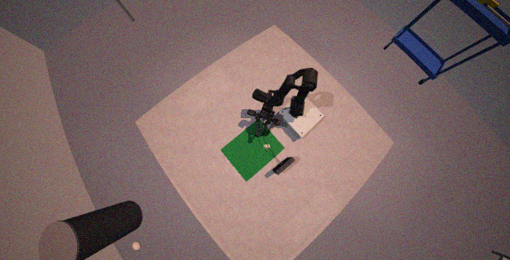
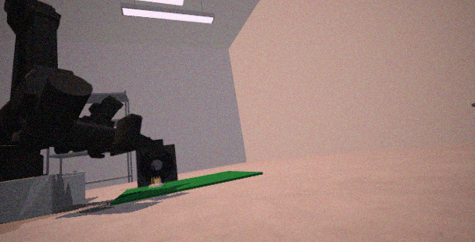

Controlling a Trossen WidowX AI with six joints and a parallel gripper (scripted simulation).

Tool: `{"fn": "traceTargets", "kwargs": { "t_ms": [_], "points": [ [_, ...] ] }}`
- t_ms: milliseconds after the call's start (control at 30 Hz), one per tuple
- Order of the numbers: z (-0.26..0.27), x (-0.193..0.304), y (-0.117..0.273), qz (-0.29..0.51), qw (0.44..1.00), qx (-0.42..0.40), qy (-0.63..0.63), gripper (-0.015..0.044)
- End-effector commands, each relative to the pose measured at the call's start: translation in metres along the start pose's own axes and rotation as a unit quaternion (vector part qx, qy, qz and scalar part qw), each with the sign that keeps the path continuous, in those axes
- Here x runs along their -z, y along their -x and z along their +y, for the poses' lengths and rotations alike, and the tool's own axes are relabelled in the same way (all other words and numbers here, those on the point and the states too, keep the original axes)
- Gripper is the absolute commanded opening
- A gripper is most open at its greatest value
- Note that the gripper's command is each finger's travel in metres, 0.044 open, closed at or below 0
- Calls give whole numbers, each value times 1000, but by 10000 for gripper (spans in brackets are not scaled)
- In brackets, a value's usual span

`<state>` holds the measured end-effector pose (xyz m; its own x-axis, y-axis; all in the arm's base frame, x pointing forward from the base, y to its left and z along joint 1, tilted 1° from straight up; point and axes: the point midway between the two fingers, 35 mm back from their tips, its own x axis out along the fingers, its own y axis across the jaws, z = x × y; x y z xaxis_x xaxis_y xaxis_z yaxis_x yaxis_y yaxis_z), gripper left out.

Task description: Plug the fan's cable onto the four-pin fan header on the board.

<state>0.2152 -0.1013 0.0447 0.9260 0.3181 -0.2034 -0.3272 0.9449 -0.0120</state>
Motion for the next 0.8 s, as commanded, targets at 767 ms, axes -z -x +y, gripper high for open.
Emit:
{"fn": "traceTargets", "kwargs": {
  "t_ms": [767],
  "points": [
    [1,24,2,-1,1000,-1,3,0]
  ]
}}
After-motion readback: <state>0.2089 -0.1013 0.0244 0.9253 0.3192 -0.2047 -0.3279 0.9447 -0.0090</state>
